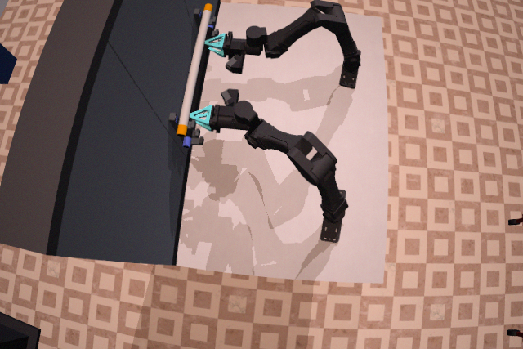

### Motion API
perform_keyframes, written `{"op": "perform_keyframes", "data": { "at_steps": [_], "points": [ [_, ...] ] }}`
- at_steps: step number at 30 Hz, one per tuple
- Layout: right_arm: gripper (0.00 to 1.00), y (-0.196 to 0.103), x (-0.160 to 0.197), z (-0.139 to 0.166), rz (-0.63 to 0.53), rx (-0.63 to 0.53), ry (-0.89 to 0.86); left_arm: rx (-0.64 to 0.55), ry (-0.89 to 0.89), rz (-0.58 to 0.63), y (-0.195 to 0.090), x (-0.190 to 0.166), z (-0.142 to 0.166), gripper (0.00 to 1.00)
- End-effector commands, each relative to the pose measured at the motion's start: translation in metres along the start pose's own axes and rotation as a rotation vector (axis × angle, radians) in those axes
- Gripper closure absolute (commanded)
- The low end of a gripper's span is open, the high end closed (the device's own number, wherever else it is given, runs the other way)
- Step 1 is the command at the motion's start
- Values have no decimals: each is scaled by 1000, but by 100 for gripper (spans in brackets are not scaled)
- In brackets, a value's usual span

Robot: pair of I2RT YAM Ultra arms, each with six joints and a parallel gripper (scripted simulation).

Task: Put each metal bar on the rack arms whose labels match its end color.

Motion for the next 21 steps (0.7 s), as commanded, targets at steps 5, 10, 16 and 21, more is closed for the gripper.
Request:
{"op": "perform_keyframes", "data": {
  "at_steps": [5, 10, 16, 21],
  "points": [
    [100, 2, -4, 3, -22, -3, 0, 5, 2, 14, 1, 3, 2, 100],
    [100, 2, -7, 3, -22, -3, 0, 5, 2, 14, 1, 6, 2, 100],
    [100, 2, -10, 3, -22, -3, 0, 5, 2, 14, 1, 9, 1, 100],
    [100, 2, -13, 4, -23, -3, 0, 5, 2, 14, 1, 12, 1, 100]
  ]
}}
Point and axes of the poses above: on each arm, the point where the finger pads meet when closed, its own y axis out along the fingers, its own x axis across the jaws, z = x × y, the point moved 10 cm from there along -y, back along the fingers, and after that the axes turned 7 degrees about -y, right-handed, at the moved point
